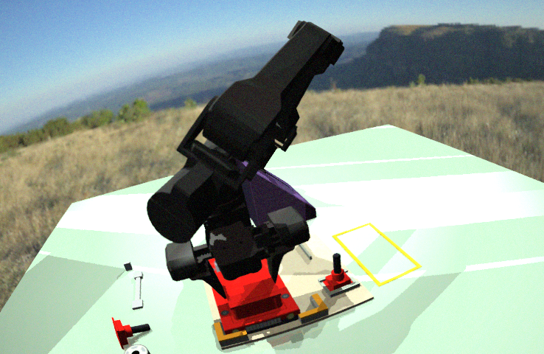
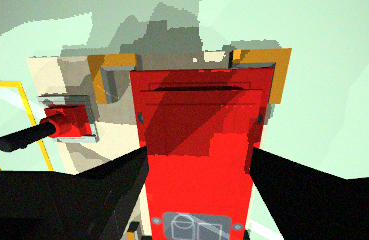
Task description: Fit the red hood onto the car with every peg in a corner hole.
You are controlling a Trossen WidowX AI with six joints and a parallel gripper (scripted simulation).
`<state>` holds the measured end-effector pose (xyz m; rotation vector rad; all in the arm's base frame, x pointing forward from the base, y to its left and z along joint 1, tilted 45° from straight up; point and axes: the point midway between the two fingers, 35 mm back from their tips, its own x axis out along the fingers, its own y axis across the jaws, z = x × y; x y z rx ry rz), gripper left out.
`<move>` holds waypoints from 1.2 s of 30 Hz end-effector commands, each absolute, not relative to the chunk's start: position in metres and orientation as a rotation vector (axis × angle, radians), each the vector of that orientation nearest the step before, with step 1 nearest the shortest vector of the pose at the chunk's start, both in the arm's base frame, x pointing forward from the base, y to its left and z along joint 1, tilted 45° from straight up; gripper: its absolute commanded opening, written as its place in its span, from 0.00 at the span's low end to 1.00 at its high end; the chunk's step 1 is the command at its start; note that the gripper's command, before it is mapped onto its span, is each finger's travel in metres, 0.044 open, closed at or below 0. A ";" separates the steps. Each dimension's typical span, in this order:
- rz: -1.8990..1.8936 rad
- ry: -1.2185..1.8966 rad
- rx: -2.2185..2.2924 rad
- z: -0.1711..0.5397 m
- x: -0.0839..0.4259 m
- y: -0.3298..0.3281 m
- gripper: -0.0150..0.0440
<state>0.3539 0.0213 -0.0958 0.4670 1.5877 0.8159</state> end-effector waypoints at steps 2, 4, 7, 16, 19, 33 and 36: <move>0.816 1.587 0.467 -0.096 0.354 0.021 0.97; 0.816 1.587 0.467 -0.096 0.354 0.021 1.00; 0.816 1.587 0.467 -0.096 0.354 0.021 1.00; 0.763 1.541 0.453 -0.045 0.361 -0.026 1.00; 0.761 1.540 0.453 -0.044 0.361 -0.028 1.00; 0.761 1.540 0.453 -0.044 0.361 -0.028 1.00; 0.761 1.540 0.453 -0.044 0.361 -0.028 1.00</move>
